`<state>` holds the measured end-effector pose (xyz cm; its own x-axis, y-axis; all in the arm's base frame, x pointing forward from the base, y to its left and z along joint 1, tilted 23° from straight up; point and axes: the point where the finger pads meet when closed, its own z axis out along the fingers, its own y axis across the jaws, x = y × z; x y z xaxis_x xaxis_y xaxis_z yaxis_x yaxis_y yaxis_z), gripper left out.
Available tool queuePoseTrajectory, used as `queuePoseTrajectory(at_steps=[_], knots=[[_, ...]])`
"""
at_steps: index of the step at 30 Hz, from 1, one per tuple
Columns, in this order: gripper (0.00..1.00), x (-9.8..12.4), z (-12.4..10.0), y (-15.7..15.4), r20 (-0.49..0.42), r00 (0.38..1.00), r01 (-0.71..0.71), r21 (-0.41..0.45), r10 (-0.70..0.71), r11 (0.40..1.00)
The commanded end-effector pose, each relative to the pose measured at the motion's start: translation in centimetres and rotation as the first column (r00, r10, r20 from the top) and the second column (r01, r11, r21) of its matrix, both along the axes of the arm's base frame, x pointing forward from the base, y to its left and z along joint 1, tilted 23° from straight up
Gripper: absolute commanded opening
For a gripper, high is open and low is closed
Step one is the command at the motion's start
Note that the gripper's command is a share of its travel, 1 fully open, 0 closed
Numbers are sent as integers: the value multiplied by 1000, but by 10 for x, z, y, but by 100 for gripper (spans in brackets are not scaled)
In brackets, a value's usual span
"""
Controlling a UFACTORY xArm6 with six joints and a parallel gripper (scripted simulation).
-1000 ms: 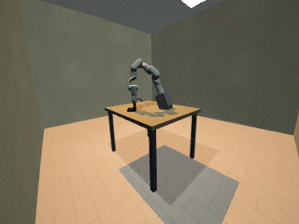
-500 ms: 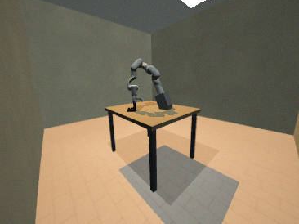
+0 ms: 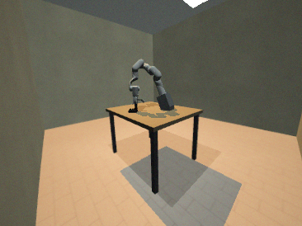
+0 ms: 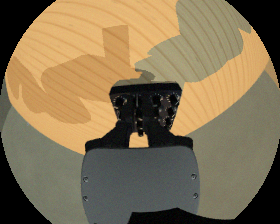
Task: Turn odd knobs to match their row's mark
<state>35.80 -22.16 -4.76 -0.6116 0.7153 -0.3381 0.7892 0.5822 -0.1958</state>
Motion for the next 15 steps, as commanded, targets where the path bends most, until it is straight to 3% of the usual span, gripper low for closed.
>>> queuePoseTrajectory(at_steps=[1,15], knots=[[8,1,1,0,1,1000,-3,-1,3,1000],[8,1,1,0,-20,998,-53,-4,53,999]])
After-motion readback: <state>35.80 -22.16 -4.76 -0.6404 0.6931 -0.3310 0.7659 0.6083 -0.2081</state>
